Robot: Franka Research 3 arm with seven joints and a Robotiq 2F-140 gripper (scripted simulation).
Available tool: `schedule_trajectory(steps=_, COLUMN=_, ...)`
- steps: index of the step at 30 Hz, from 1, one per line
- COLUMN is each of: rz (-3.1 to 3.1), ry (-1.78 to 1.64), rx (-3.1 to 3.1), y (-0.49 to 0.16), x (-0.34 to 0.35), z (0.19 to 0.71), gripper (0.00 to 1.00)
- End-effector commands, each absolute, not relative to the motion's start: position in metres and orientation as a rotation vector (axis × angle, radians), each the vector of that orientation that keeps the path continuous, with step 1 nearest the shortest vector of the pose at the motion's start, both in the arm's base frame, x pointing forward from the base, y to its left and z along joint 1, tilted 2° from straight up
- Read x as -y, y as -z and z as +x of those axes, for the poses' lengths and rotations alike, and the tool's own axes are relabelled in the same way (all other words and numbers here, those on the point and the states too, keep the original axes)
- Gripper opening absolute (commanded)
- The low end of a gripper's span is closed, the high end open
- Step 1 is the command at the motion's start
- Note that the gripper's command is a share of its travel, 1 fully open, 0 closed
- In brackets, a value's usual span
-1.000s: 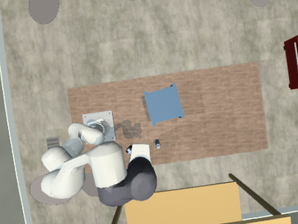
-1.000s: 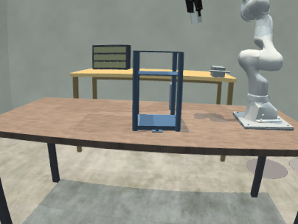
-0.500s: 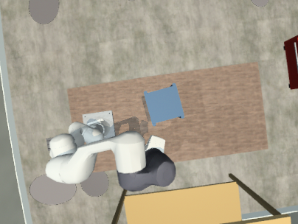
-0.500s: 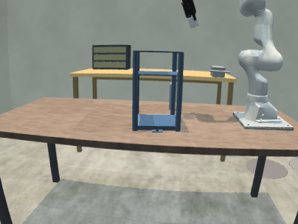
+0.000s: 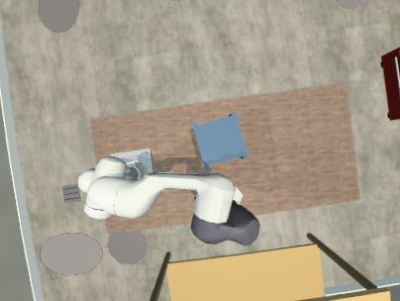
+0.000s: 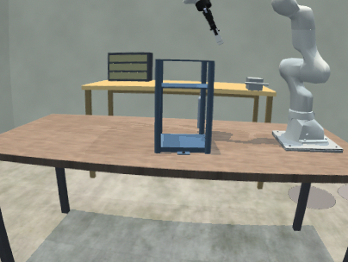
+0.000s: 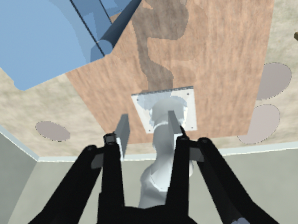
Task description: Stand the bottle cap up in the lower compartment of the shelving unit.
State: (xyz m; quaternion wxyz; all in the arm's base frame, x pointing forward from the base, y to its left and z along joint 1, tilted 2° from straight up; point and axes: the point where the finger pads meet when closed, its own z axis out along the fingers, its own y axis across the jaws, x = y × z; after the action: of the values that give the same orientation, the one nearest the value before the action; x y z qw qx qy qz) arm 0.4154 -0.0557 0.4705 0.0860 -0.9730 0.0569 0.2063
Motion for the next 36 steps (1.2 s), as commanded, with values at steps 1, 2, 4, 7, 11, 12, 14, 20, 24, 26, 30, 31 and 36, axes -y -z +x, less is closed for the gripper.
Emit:
schedule_trajectory(steps=1, rz=-2.775, ry=-0.736, rx=-0.321, y=-0.456, x=0.043, z=0.425, gripper=0.35)
schedule_trajectory(steps=2, rz=-2.754, ry=-0.753, rx=-0.354, y=-0.452, x=0.043, z=0.427, gripper=0.35)
schedule_trajectory(steps=4, rz=-2.712, ry=-0.788, rx=-0.416, y=-0.443, x=0.044, z=0.432, gripper=0.35)
schedule_trajectory(steps=7, rz=-2.646, ry=-0.838, rx=-0.503, y=-0.430, x=0.045, z=0.439, gripper=0.35)
schedule_trajectory(steps=11, rz=-2.576, ry=-0.886, rx=-0.584, y=-0.418, x=0.048, z=0.445, gripper=0.35)
schedule_trajectory(steps=12, rz=-2.576, ry=-0.886, rx=-0.584, y=-0.418, x=0.048, z=0.445, gripper=0.35)
schedule_trajectory(steps=14, rz=-2.492, ry=-0.937, rx=-0.667, y=-0.405, x=0.051, z=0.452, gripper=0.35)
schedule_trajectory(steps=20, rz=-2.343, ry=-1.016, rx=-0.791, y=-0.386, x=0.060, z=0.462, gripper=0.35)
schedule_trajectory(steps=24, rz=-2.240, ry=-1.064, rx=-0.860, y=-0.374, x=0.068, z=0.468, gripper=0.35)
schedule_trajectory(steps=26, rz=-2.189, ry=-1.087, rx=-0.891, y=-0.369, x=0.072, z=0.471, gripper=0.35)
schedule_trajectory(steps=30, rz=-2.090, ry=-1.126, rx=-0.943, y=-0.360, x=0.080, z=0.476, gripper=0.35)
schedule_trajectory(steps=31, rz=-2.071, ry=-1.133, rx=-0.952, y=-0.359, x=0.082, z=0.477, gripper=0.35)
schedule_trajectory(steps=36, rz=-1.943, ry=-1.178, rx=-1.005, y=-0.349, x=0.095, z=0.482, gripper=0.35)
